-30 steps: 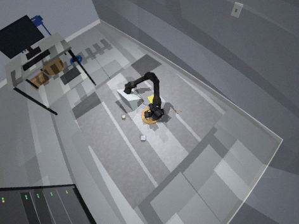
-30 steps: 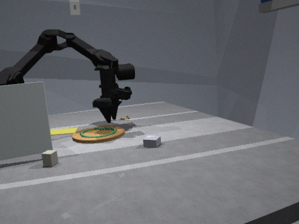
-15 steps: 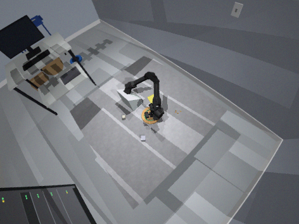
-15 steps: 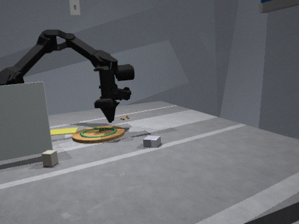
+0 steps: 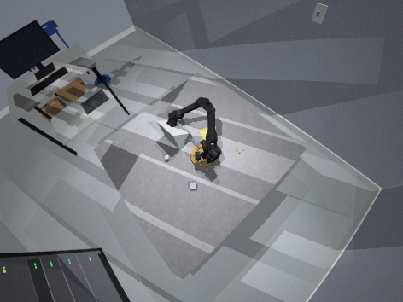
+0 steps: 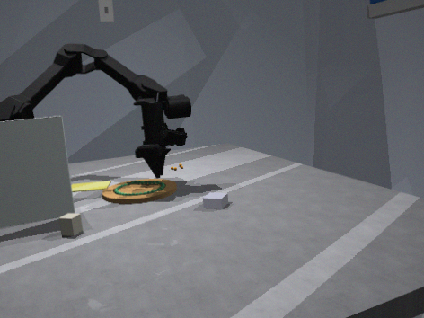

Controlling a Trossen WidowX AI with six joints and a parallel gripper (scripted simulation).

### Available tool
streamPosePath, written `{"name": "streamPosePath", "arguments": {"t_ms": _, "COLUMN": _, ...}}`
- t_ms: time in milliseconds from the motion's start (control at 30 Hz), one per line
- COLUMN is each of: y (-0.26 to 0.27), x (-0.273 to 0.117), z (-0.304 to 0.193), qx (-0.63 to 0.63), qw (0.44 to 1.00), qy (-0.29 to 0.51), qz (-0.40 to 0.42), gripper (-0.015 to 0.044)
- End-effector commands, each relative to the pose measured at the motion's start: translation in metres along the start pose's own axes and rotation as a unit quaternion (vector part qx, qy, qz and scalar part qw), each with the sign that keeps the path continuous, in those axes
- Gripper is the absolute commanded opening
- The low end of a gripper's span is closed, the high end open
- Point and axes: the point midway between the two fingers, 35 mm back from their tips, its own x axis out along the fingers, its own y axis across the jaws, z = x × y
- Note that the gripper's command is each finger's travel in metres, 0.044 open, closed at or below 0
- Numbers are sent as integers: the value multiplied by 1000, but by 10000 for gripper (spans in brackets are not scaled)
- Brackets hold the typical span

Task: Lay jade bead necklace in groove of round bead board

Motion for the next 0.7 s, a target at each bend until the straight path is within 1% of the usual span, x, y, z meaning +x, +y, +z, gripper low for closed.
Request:
{"name": "streamPosePath", "arguments": {"t_ms": 0, "y": -3, "x": 10, "z": -3, "qx": 7, "qw": 1000, "qy": 5, "qz": -2, "gripper": 120}}
{"name": "streamPosePath", "arguments": {"t_ms": 200, "y": -4, "x": 19, "z": -4, "qx": 8, "qw": 1000, "qy": 6, "qz": -2, "gripper": 120}}
{"name": "streamPosePath", "arguments": {"t_ms": 433, "y": -4, "x": 19, "z": -4, "qx": 8, "qw": 1000, "qy": 6, "qz": -2, "gripper": 120}}
{"name": "streamPosePath", "arguments": {"t_ms": 567, "y": -3, "x": 17, "z": -3, "qx": 4, "qw": 1000, "qy": 4, "qz": -2, "gripper": 15}}
{"name": "streamPosePath", "arguments": {"t_ms": 600, "y": -3, "x": 17, "z": -3, "qx": 4, "qw": 1000, "qy": 4, "qz": -2, "gripper": 0}}
{"name": "streamPosePath", "arguments": {"t_ms": 667, "y": -3, "x": 17, "z": -3, "qx": 4, "qw": 1000, "qy": 4, "qz": -2, "gripper": 0}}
